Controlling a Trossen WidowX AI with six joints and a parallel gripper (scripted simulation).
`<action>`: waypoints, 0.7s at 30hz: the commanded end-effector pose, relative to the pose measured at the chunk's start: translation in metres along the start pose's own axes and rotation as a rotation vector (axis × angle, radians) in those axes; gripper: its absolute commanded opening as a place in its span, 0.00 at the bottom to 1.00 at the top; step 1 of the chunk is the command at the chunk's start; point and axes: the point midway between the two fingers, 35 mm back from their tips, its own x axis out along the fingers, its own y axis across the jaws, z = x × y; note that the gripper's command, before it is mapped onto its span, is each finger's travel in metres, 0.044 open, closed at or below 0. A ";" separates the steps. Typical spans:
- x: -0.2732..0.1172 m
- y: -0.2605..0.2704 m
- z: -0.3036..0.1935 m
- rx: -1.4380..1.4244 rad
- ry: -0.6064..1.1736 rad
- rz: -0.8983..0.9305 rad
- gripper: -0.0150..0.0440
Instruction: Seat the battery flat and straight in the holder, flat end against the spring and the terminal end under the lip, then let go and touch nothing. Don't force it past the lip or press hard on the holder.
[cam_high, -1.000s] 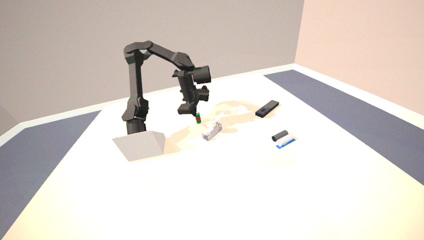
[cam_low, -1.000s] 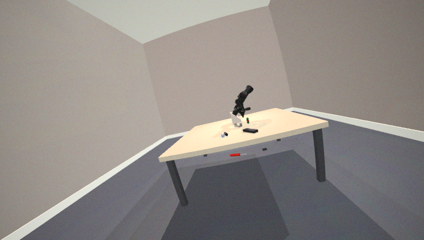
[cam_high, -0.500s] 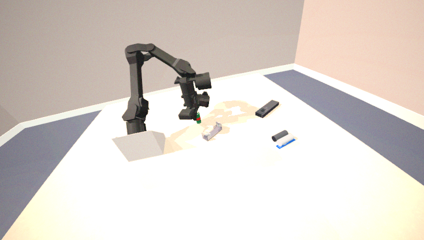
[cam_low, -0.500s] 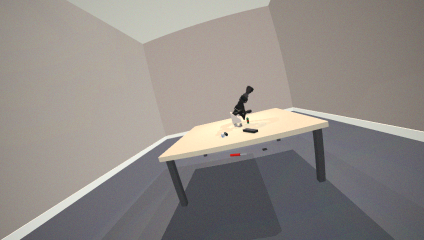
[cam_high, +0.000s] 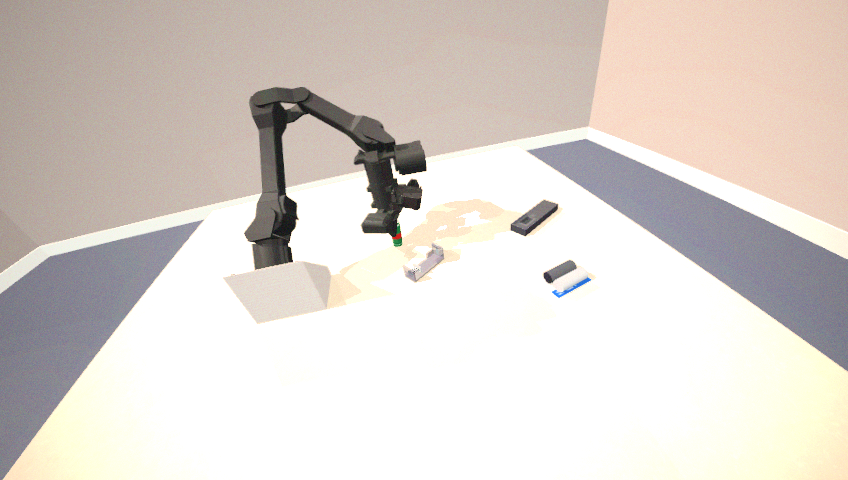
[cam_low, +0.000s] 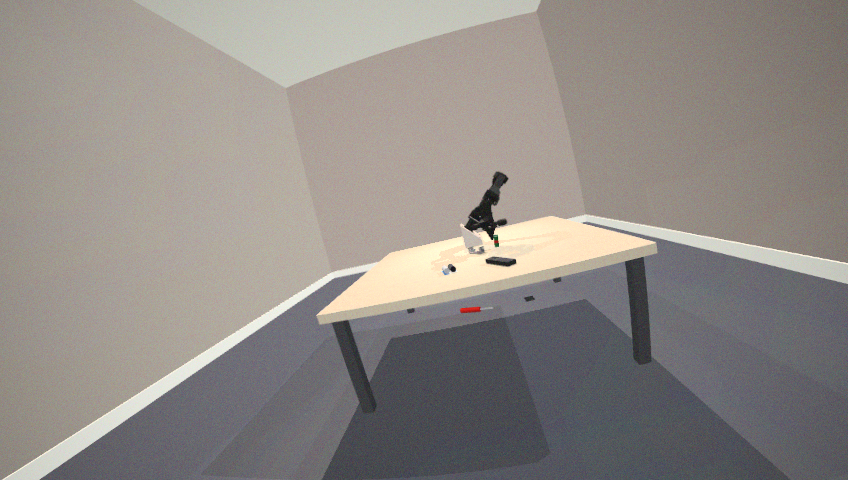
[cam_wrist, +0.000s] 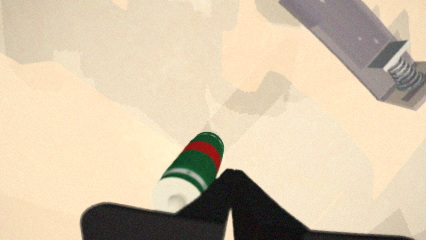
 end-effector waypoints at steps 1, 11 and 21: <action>-0.002 0.011 0.000 -0.009 -0.006 0.007 0.25; -0.002 0.027 -0.001 -0.009 -0.005 0.010 0.25; -0.002 0.041 -0.003 -0.010 -0.004 0.013 0.25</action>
